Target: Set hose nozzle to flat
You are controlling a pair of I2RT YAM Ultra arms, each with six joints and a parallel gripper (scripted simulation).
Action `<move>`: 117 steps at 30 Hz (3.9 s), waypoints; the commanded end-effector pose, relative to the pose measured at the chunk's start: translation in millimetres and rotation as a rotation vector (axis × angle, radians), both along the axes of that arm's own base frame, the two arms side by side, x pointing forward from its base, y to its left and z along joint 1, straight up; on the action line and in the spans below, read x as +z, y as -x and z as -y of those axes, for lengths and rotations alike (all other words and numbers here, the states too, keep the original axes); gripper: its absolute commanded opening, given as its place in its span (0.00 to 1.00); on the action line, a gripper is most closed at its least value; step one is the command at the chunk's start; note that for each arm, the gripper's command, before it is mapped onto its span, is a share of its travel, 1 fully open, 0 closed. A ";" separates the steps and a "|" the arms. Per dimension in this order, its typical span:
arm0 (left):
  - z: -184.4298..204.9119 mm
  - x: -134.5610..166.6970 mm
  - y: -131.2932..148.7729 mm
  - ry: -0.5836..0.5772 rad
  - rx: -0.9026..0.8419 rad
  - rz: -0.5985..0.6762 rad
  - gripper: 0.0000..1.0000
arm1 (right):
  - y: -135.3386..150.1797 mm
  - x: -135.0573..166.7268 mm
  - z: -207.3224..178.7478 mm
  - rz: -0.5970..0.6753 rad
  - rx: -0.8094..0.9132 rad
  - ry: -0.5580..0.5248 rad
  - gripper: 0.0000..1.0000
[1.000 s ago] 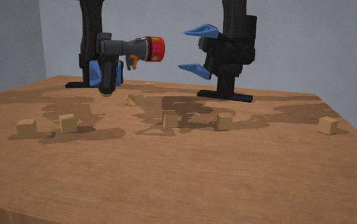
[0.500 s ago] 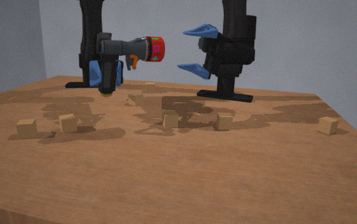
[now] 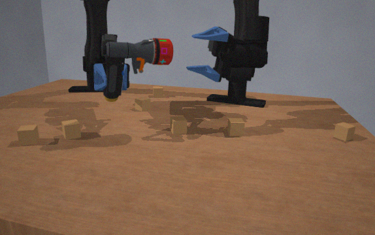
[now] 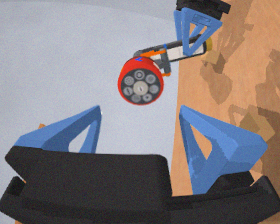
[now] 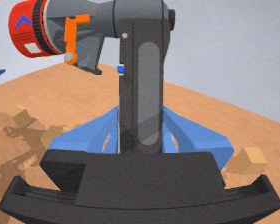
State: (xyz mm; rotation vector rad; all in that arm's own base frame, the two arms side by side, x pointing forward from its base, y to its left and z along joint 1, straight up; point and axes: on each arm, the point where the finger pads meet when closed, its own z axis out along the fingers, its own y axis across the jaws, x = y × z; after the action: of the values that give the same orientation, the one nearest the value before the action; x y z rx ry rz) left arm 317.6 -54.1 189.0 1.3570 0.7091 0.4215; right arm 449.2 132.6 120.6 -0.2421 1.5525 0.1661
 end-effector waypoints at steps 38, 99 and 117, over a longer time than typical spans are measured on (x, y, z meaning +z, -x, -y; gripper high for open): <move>-5.0 52.9 -53.4 0.178 0.037 -0.254 0.37 | -1.1 61.4 -3.9 0.179 0.007 -0.075 0.36; 73.9 85.1 -80.3 1.129 0.847 -1.663 0.37 | -1.1 61.4 -3.9 0.179 0.007 -0.075 0.36; 95.3 76.1 -59.1 1.375 1.321 -1.729 0.37 | -1.1 61.4 -3.9 0.179 0.007 -0.075 0.36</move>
State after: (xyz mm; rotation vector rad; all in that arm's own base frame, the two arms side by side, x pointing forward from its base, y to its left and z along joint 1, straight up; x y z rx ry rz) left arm 388.9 -155.3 266.1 -0.3830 2.5557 -0.5497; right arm 449.2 132.6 120.6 -0.2421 1.5525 0.1661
